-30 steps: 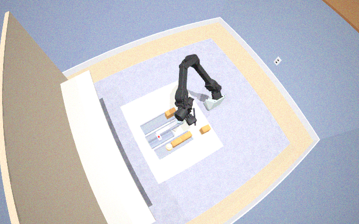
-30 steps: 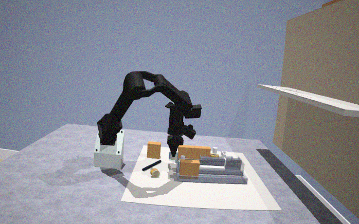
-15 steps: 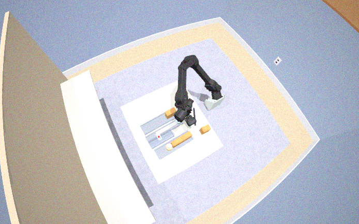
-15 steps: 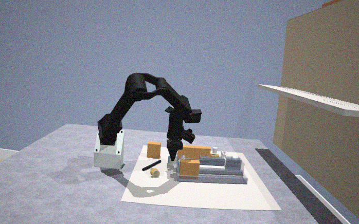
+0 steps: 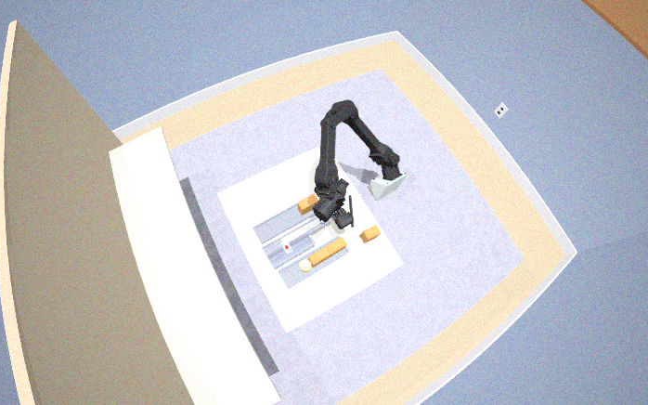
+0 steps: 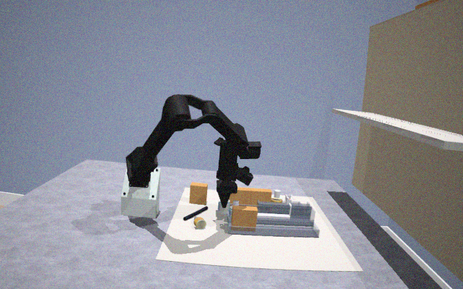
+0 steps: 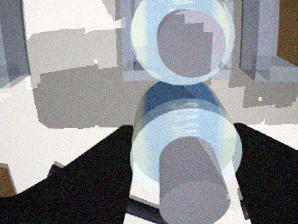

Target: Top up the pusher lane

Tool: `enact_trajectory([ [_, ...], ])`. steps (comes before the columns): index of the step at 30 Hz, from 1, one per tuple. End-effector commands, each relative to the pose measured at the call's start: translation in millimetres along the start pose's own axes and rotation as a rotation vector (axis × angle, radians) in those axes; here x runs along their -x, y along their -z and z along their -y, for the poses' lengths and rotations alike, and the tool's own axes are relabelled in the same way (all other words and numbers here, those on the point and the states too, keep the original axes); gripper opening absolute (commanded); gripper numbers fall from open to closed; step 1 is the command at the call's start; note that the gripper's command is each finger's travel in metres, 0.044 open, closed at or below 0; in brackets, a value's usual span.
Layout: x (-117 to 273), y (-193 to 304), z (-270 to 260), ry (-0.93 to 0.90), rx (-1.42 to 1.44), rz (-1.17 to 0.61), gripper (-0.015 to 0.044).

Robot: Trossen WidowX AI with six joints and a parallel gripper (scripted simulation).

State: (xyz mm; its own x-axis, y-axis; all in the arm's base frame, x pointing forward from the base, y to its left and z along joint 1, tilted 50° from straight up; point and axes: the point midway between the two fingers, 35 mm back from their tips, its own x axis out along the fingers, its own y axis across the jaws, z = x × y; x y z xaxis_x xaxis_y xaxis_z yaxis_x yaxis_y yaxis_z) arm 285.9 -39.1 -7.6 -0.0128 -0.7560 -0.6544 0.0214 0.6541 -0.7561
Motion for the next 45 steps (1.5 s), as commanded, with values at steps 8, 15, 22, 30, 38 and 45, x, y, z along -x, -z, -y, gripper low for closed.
enact_trajectory([
  [8, 0, -5, 0, 0.003, 0.004, 0.002, 0.0000],
  [15, 0, -8, 0, 0.003, 0.004, 0.003, 0.0000],
  [22, 0, -10, 0, 0.003, 0.004, 0.003, 0.0000],
  [30, 0, -13, 0, 0.002, 0.004, 0.003, 0.0000],
  [38, 0, -16, 0, 0.002, 0.003, 0.003, 0.0000],
  [45, 0, -18, 0, 0.002, 0.003, 0.003, 0.0000],
])
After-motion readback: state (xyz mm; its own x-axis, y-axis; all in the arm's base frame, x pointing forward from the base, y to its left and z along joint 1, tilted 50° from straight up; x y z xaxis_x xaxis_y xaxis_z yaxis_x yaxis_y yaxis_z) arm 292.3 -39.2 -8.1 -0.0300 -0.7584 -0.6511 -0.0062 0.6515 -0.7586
